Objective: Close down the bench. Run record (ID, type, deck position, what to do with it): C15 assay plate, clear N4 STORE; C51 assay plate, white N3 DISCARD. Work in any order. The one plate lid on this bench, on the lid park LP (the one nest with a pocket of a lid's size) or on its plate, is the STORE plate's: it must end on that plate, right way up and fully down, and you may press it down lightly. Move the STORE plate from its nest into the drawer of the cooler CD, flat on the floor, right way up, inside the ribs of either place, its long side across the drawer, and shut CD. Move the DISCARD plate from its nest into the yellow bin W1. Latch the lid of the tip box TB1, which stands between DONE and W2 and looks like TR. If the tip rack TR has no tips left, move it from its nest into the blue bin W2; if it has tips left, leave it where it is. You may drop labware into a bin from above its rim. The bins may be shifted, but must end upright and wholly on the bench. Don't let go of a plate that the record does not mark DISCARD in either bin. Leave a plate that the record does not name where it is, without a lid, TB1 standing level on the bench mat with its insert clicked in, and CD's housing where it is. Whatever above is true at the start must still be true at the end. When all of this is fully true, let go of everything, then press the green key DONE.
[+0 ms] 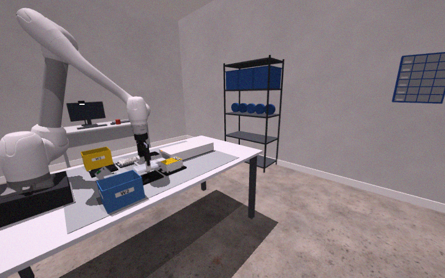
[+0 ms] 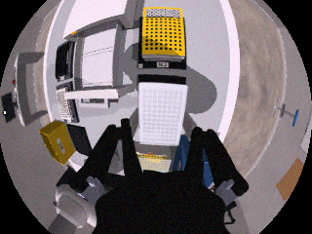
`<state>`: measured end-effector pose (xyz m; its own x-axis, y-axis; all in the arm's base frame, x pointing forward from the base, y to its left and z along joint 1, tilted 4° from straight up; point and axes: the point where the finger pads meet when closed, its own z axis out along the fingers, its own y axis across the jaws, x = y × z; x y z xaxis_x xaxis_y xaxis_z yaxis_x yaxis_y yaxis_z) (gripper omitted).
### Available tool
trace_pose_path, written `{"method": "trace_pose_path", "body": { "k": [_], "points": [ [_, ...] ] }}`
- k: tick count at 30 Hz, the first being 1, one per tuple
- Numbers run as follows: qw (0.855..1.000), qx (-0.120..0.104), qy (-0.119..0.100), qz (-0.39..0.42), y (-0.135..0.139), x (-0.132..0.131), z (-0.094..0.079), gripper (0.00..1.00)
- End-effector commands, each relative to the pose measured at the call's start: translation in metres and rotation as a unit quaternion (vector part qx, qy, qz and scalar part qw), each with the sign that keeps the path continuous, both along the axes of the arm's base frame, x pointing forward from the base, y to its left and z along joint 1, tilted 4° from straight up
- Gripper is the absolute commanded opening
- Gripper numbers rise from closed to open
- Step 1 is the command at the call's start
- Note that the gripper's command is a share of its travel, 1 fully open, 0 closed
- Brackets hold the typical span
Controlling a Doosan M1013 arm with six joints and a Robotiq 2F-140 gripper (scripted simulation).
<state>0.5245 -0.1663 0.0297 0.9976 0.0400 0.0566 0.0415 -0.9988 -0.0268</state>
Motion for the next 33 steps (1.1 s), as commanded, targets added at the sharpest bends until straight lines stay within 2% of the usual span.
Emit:
{"method": "trace_pose_path", "body": {
  "k": [1,33],
  "points": [
    [1.000,0.000,0.000,0.000,0.000,0.000,0.005,0.00],
    [1.000,0.000,0.000,0.000,-0.001,-0.002,0.042,0.00]
  ]
}}
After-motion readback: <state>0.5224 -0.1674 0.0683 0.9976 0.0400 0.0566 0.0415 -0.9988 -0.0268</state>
